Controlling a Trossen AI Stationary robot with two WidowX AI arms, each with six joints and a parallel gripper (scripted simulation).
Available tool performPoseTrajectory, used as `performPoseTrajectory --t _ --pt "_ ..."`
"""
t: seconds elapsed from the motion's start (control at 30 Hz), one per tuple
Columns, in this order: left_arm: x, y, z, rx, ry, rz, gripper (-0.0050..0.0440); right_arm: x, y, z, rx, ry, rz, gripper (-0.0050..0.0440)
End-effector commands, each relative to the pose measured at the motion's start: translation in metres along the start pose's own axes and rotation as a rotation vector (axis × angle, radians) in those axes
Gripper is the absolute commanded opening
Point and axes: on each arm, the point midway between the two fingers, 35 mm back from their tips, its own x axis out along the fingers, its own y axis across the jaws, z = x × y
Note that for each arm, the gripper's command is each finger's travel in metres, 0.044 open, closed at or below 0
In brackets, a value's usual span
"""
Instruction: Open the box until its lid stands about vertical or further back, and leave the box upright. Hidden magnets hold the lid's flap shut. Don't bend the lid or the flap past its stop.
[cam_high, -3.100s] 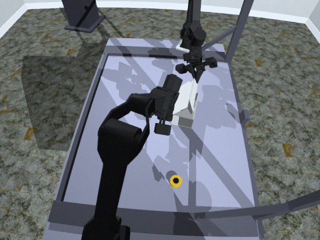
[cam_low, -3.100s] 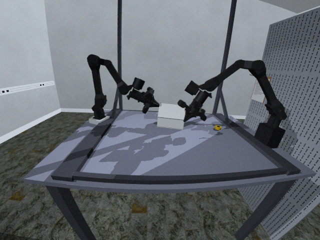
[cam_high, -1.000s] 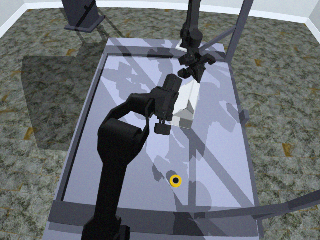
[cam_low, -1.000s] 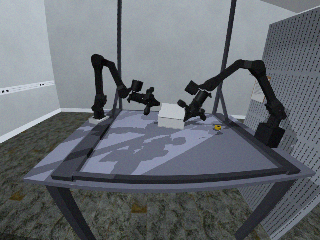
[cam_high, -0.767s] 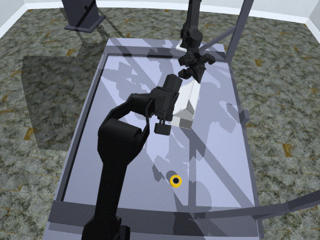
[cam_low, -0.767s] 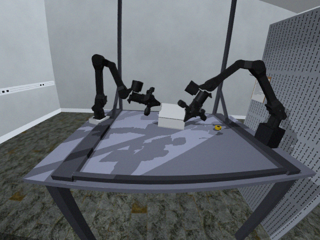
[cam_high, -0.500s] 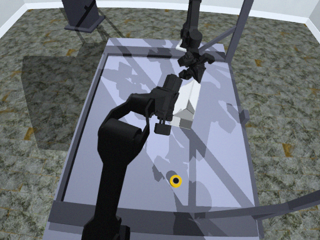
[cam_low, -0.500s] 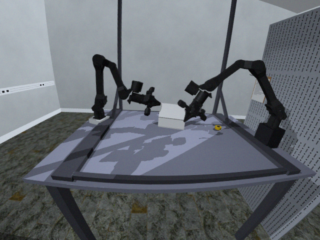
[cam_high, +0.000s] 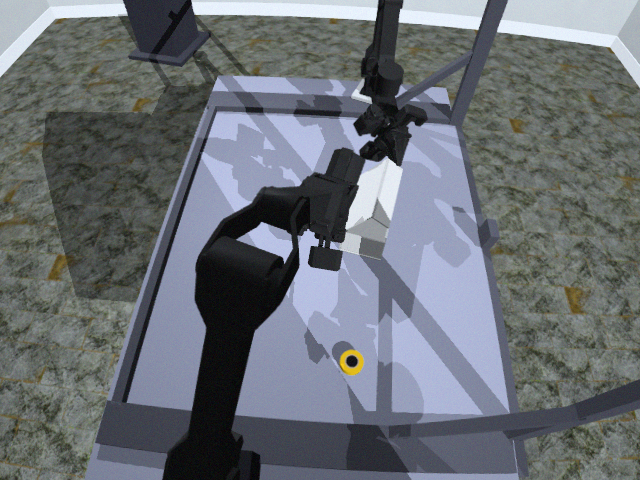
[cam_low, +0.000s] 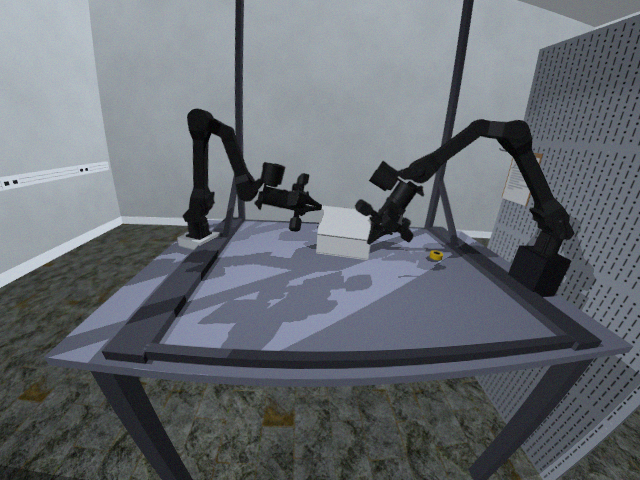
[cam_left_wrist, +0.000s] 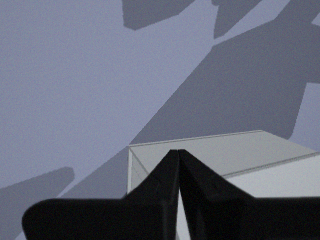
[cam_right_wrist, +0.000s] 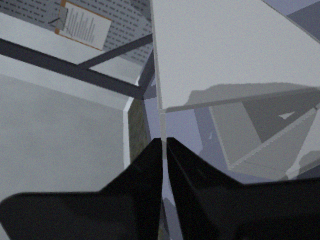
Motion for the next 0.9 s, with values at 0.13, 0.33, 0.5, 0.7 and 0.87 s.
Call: performPoseTrajectory --t 0.13,0.33,0.5,0.7,0.87 --pt "-0.0033 -0.004 -0.0012 0.0 0.005 -0.01 -0.005 0.0005 0.0005 0.0024 0.061 -0.008 0.022 0.001" --pt "-0.0033 -0.004 -0.0012 0.0 0.005 -0.01 -0.005 0.0007 0.0012 0.0029 0.092 -0.01 0.034 0.001" --pt "-0.0033 -0.004 -0.0012 0.0 0.005 -0.01 -0.005 0.0004 0.0012 0.0025 0.13 -0.007 0.047 0.001" --pt "-0.0033 -0.004 -0.0012 0.0 0.005 -0.01 -0.005 0.0003 0.0018 0.0027 0.176 -0.006 0.063 0.001" --pt "-0.0033 -0.004 -0.0012 0.0 0.005 -0.01 -0.005 0.0008 0.0032 0.0038 0.198 -0.009 0.074 0.001"
